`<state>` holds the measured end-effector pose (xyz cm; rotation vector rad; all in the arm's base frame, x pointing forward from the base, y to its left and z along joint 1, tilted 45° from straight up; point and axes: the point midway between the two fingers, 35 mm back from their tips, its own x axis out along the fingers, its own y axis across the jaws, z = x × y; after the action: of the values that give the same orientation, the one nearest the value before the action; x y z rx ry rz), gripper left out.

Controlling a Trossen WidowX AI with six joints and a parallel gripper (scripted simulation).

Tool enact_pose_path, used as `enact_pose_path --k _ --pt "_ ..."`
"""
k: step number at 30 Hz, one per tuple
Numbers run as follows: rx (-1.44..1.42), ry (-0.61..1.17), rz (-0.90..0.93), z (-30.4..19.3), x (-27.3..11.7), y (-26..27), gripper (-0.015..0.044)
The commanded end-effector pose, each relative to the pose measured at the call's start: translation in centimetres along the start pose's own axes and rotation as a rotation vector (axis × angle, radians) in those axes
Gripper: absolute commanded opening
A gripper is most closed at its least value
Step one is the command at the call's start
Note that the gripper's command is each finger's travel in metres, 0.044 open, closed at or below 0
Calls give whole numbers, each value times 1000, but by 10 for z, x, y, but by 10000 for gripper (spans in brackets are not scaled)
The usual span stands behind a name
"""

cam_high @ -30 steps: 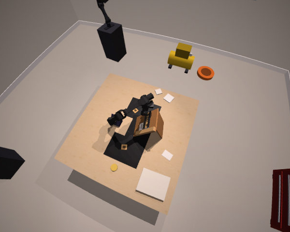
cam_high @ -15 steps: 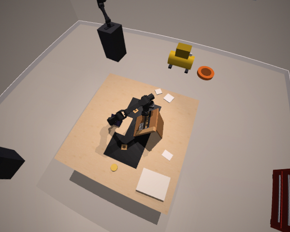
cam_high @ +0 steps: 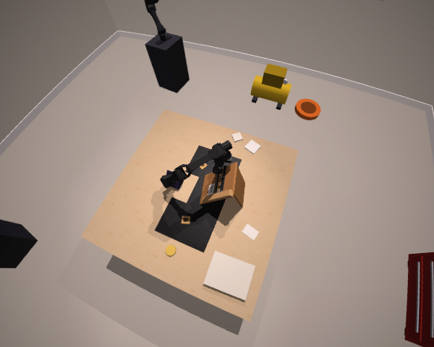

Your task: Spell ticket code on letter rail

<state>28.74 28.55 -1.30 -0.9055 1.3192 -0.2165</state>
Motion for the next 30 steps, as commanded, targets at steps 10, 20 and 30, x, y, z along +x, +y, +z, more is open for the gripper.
enact_pose_path --k 10,20,30 --pt "-2 -3 -4 5 6 -1 0" --pt "-2 -3 -4 6 8 -1 0" --pt "-2 -3 -4 5 6 -4 0"
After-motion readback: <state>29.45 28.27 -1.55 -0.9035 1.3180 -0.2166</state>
